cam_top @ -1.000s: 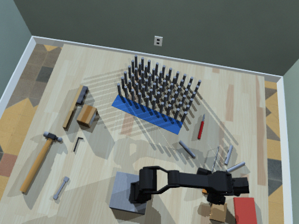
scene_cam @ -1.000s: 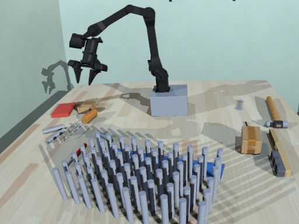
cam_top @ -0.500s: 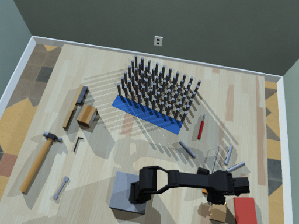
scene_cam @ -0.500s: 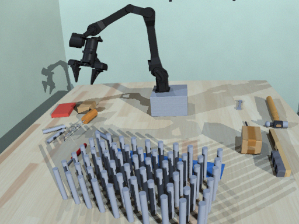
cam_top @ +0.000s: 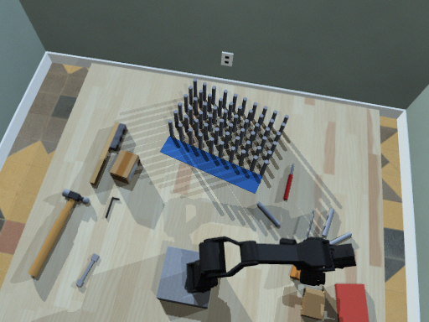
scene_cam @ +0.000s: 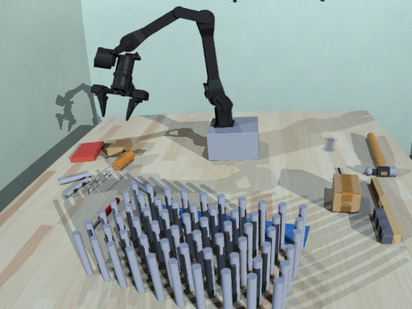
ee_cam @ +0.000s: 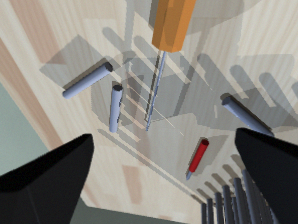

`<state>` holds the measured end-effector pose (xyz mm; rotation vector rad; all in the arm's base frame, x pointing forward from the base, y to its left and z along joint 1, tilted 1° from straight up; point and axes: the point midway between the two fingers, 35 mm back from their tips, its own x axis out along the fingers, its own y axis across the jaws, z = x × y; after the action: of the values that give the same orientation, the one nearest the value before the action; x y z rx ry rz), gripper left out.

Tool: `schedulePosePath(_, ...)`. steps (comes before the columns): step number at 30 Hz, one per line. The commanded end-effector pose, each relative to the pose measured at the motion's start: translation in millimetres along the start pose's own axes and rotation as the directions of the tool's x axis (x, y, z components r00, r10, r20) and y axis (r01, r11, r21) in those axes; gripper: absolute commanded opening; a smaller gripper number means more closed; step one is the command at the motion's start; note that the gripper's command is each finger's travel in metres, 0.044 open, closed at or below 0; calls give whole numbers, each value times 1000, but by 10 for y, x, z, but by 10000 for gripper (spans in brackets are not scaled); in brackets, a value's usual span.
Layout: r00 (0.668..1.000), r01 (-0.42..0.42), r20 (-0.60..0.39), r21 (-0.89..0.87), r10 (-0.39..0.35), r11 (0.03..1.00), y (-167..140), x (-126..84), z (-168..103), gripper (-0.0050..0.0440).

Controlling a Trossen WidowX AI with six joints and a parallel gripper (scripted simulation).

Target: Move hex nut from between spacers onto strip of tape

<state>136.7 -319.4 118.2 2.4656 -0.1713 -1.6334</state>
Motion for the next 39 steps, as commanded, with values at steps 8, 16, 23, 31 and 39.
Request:
schedulePosePath(8,998,2,-46,-638,-40,770,-527,453,-802,400)
schedulePosePath(16,997,-35,-61,-913,-51,406,-824,676,-1123,400)
schedulePosePath(23,995,-91,-91,-996,-52,4,-1235,879,-1476,400)
schedulePosePath(31,990,-139,-126,-903,-58,-406,-1645,1009,-1739,400)
schedulePosePath(39,981,-168,-179,-593,-74,-788,-2196,1108,-1990,400)
